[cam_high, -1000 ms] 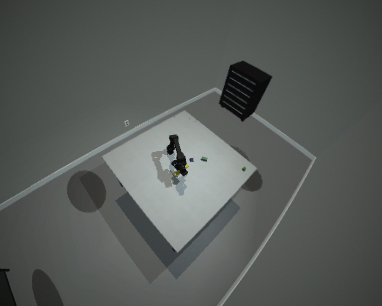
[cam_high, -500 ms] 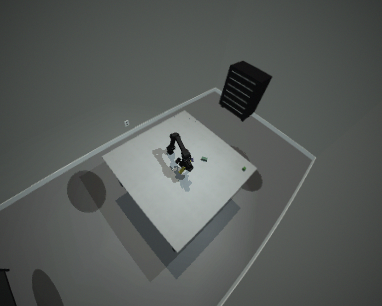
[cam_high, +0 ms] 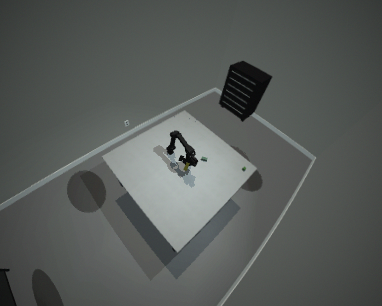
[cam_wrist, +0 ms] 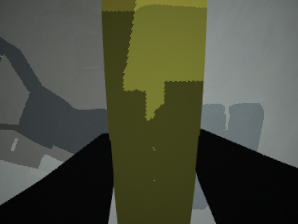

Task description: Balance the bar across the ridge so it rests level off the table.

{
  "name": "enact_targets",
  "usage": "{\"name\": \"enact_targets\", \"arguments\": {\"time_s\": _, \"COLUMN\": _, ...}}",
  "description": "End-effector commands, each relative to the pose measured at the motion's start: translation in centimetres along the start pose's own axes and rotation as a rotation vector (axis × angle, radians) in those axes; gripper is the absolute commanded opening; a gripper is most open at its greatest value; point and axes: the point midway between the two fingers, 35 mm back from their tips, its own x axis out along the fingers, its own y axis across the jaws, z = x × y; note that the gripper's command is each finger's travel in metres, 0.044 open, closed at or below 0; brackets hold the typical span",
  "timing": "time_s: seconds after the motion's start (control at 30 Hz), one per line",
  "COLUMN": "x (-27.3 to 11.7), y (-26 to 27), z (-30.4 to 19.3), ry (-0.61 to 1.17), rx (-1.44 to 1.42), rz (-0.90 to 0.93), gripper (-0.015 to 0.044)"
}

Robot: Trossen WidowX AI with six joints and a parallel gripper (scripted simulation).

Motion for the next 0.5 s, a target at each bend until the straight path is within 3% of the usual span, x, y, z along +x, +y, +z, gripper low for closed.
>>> {"name": "enact_targets", "arguments": {"time_s": 0.0, "x": 0.0, "y": -0.4, "z": 1.5, "ry": 0.000, "rx": -0.064, "rz": -0.005, "gripper": 0.0000}}
{"name": "enact_targets", "arguments": {"time_s": 0.47, "x": 0.1, "y": -1.3, "z": 6.8, "ry": -0.005, "rx": -0.288, "rz": -0.007, "gripper": 0.0000}}
